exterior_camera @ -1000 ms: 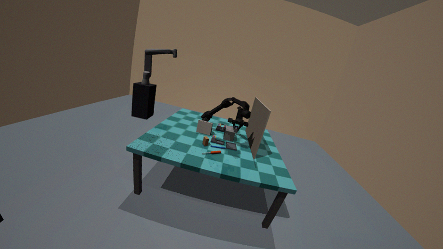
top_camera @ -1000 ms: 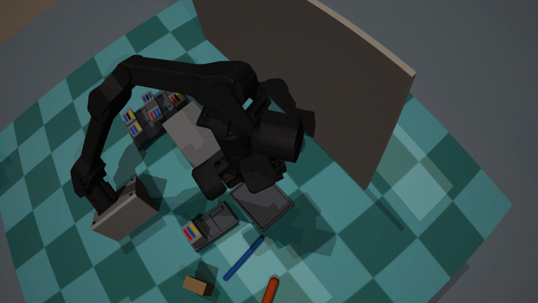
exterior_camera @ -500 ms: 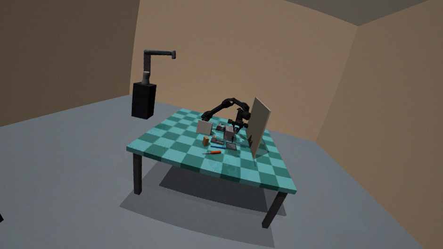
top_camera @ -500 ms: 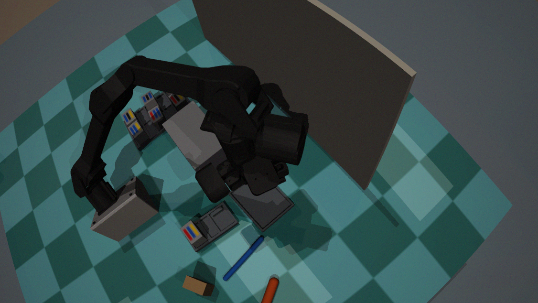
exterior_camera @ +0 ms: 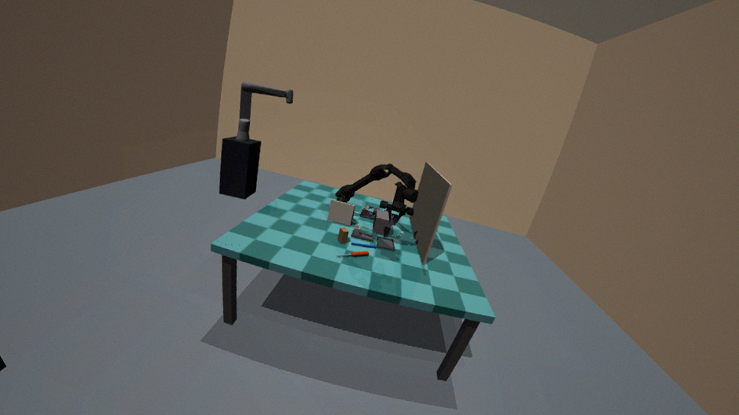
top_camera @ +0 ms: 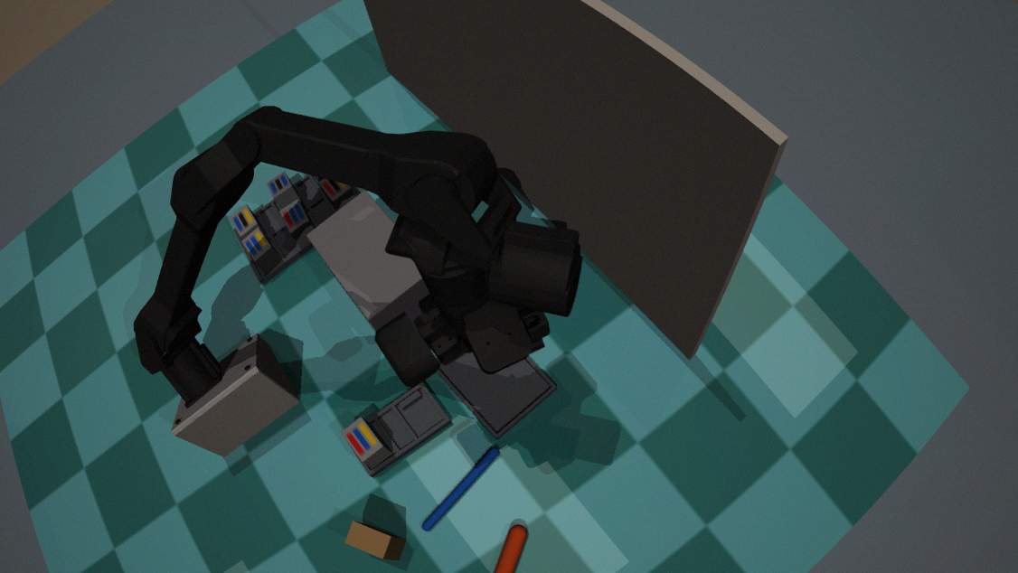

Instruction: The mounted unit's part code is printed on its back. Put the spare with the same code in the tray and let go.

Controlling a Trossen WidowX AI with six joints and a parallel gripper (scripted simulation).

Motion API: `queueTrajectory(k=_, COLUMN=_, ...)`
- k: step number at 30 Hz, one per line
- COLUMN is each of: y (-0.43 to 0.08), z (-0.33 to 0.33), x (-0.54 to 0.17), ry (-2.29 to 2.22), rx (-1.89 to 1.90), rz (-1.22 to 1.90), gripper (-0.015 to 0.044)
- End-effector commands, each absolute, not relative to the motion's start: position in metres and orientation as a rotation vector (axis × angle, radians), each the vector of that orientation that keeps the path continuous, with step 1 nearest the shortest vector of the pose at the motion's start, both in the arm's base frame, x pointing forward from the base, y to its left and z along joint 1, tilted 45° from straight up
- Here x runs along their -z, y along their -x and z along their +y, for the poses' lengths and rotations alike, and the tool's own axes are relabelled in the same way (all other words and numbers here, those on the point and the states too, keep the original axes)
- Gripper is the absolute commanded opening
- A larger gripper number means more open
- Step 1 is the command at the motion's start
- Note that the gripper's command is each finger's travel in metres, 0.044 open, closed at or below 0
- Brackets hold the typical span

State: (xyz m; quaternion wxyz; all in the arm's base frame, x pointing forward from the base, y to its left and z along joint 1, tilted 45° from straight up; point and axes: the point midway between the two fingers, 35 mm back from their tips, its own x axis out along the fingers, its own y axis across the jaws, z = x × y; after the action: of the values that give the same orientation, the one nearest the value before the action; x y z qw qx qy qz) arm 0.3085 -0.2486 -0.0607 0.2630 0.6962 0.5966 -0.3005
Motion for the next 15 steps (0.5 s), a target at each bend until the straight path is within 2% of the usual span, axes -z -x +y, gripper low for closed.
queueTrajectory(k=1, y=-0.3087, z=-0.2451, x=0.0643, ry=-1.895, rx=0.814, rz=1.618, gripper=0.0)
queueTrajectory(k=15, y=-0.311, z=-0.2385, x=0.0725, ry=-1.893, rx=0.812, rz=1.618, gripper=0.0)
